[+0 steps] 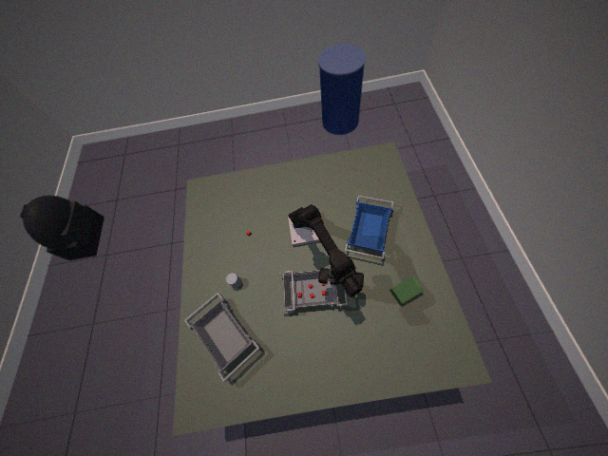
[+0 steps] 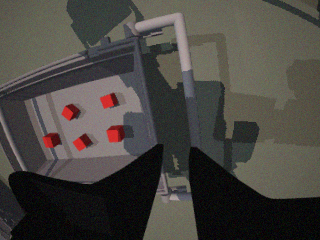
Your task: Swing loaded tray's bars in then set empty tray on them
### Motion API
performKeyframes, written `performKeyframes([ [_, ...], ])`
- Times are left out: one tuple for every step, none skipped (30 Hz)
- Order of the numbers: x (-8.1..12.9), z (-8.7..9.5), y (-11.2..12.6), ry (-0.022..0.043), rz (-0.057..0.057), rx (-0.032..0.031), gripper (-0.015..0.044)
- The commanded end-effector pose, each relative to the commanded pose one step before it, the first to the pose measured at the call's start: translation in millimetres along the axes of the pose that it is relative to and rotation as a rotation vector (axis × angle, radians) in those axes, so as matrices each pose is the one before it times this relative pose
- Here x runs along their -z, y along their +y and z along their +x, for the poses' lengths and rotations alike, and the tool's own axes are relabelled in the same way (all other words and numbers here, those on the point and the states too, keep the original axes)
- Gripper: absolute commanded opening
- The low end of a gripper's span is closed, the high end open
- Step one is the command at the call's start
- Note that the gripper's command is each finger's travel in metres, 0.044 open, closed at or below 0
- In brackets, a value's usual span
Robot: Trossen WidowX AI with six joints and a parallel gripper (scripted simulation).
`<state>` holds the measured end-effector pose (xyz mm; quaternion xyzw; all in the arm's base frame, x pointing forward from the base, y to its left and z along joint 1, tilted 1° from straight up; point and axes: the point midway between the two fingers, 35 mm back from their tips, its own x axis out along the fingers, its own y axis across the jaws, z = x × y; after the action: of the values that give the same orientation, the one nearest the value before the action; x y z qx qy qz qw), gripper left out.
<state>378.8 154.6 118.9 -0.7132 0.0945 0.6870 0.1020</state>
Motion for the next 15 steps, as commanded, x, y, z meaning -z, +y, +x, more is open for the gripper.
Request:
performKeyframes([
  [-6.77, 4.37, -15.85, 0.00743, -0.2340, -0.00446, 0.0087],
  [0.00, 0.00, 0.00, 0.00000, 0.0000, 0.00000, 0.0087],
  [0.00, 0.00, 0.00, 0.00000, 0.0000, 0.00000, 0.0087],
  [0.00, 0.00, 0.00, 0.00000, 0.0000, 0.00000, 0.0087],
  [0.00, 0.00, 0.00, 0.00000, 0.0000, 0.00000, 0.0087],
  [0.00, 0.00, 0.00, 0.00000, 0.0000, 0.00000, 0.0087],
  [0.05, 0.61, -0.03, 0.00000, 0.0000, 0.00000, 0.0087],
  [0.11, 1.23, -0.06, 0.00001, 0.0000, 0.00000, 0.0087],
  [0.14, 1.75, -0.07, 0.00001, 0.0000, 0.00000, 0.0087],
  [0.17, 2.29, -0.09, 0.00001, 0.0000, 0.00000, 0.0087],
  [0.19, 2.85, -0.10, 0.00002, 0.0000, 0.00000, 0.0087],
  [0.20, 3.40, -0.10, 0.00002, 0.0000, 0.00000, 0.0087],
  [0.18, 3.76, -0.09, 0.00002, 0.0000, 0.00000, 0.0087],
  [0.14, 3.86, -0.07, 0.00001, 0.0000, 0.00000, 0.0087],
  [0.09, 3.87, -0.05, 0.00001, 0.0000, 0.00000, 0.0087],
])
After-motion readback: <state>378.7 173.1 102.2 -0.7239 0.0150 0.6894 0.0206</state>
